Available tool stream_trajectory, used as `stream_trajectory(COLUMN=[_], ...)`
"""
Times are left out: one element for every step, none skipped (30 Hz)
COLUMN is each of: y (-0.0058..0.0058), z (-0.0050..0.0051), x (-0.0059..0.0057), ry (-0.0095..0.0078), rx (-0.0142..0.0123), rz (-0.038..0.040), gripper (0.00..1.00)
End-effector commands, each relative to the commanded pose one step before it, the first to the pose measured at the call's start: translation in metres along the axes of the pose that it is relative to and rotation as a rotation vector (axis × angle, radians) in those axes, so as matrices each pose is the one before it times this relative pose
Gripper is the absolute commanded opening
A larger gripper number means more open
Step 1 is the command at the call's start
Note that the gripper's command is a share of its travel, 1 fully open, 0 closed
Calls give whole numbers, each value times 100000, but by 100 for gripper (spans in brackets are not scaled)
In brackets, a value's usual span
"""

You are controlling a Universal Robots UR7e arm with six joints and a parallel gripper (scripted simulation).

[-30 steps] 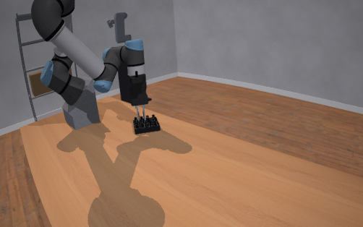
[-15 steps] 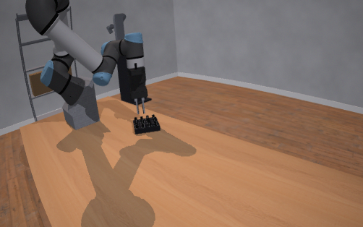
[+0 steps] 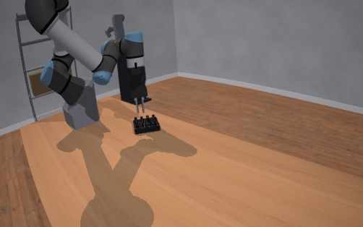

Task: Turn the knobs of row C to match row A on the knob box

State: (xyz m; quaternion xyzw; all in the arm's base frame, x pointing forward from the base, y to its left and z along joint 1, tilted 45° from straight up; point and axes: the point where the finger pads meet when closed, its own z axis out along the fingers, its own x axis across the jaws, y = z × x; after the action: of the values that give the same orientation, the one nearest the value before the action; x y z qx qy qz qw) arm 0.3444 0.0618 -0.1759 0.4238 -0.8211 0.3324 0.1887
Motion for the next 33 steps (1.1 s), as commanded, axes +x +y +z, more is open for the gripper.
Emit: stream_trajectory(y=[-145,-10,-13,-16,-20,-23,-13,-15,-17,-19,-21,0,0,-28,-25,-25,-25,-20,-20,-20,-20,-14,-16,-30,-29,-26,-23,-22,0,0,-37,-38,-19], z=[-176,-6,-8,-11,-13,-15,-5,-5,-6,-7,-8,0,0,-12,-10,-10,-12,-21,-23,-24,-26,-17,-19,-25,-26,-24,-23,-23,0,0,-41,-43,-22], x=[-176,-2,-2,-3,-3,-3,-2,-3,-3,-3,-4,0,0,-8,-4,-3,-4,-10,-11,-11,-12,-10,-12,-20,-19,-17,-15,-15,0,0,-26,-22,-11], ry=[-416,-5,-5,-6,-7,-6,18,21,23,25,27,0,0,8,29,33,35,26,24,22,19,-3,-8,-22,-21,-12,-5,-4,0,0,-12,1,0], rx=[167,1,1,1,1,0,-14,-16,-18,-21,-23,0,0,-13,-28,-32,-34,-16,-18,-19,-20,-7,-4,9,9,1,-4,-3,0,0,-9,1,0], rz=[-231,-283,-386,-500,-625,-761,-928,-1081,-1239,-1401,-1566,0,0,-1713,-1902,-2073,-2245,-2435,-2599,-2760,-2915,-1740,-1857,-1965,-2007,-2017,-2019,-2019,0,0,-3609,-3725,-1938], gripper=[46,46,46,46,46,46,46,46,46,46,46,46,46,46,46,46,46,46,46,46,46,46,46,46,46,46,46,46,46,46,46,46,46])
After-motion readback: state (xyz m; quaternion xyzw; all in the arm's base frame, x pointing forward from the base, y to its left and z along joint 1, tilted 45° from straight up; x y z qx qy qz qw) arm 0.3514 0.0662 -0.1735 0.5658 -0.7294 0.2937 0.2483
